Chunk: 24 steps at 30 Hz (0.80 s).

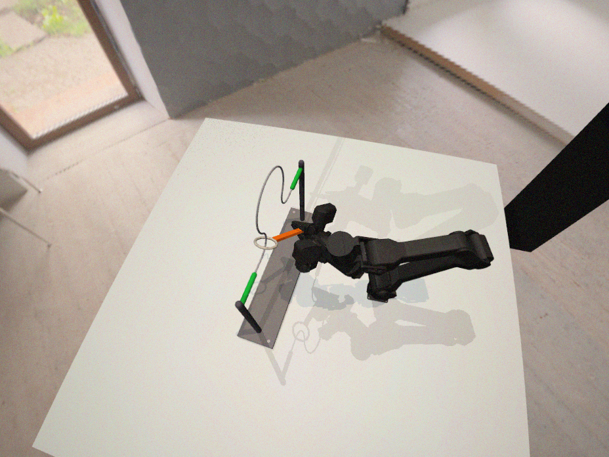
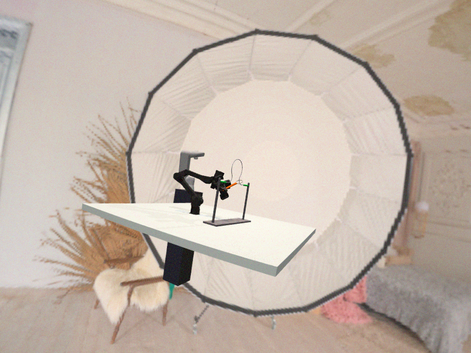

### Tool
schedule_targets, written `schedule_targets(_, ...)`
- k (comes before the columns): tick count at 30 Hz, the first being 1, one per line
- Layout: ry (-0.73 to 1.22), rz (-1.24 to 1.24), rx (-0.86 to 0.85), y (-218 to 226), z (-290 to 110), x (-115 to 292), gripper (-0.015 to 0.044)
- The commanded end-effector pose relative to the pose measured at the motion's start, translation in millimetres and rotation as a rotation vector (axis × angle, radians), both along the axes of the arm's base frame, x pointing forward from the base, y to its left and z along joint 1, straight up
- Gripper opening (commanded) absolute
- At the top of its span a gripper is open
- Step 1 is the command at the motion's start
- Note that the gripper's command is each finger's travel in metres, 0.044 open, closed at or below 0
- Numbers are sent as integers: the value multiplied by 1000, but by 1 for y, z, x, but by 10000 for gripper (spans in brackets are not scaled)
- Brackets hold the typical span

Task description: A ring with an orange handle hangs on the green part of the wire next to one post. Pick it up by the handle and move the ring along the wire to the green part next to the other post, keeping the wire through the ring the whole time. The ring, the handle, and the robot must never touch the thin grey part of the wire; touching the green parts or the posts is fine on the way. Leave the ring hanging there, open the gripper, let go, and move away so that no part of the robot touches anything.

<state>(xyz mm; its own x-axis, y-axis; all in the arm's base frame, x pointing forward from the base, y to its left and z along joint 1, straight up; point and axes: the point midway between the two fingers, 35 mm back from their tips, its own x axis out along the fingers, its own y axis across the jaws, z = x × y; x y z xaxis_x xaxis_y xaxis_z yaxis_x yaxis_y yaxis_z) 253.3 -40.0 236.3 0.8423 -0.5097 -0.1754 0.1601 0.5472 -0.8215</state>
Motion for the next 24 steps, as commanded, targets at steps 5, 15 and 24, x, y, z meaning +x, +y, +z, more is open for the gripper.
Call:
schedule_targets(5,-13,4,178,19,-24,3,-150)
schedule_targets(15,-41,6,421,50,-47,7,-150)
schedule_targets(24,-64,6,619,80,-60,10,-150)
